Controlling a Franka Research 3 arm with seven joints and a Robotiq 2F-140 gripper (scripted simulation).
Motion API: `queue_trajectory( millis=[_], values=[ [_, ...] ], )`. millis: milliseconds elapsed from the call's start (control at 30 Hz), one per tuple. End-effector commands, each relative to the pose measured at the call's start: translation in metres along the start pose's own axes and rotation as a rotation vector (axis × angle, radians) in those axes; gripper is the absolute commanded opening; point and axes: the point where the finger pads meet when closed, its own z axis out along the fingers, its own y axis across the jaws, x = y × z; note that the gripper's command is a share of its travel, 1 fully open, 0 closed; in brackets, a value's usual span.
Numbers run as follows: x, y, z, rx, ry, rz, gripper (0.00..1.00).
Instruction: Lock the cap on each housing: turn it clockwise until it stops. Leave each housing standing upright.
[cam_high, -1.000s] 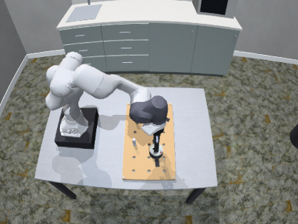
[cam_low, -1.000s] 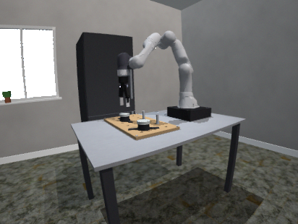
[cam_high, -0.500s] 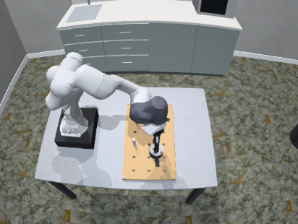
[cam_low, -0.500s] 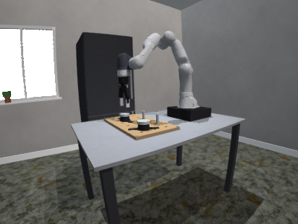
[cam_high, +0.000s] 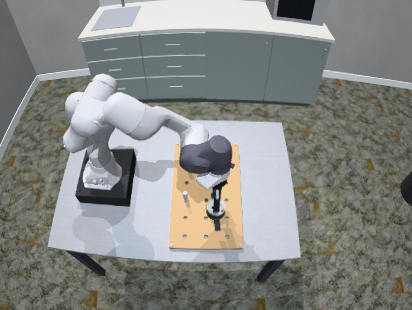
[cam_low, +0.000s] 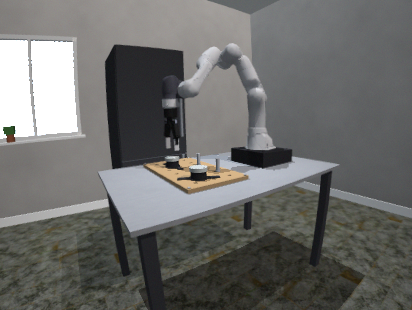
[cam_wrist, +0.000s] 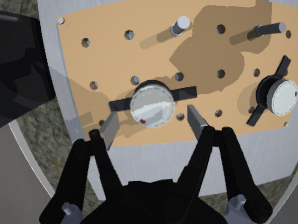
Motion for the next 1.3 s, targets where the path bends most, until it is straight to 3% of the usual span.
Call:
queue_trajectory(
  millis=[0,1267],
  values=[
    [-0.002,0.000,0.005,0.002,-0.006,0.008,0.78],
    [-0.004,-0.001,0.045,0.002,-0.006,0.008,0.78]
  ],
)
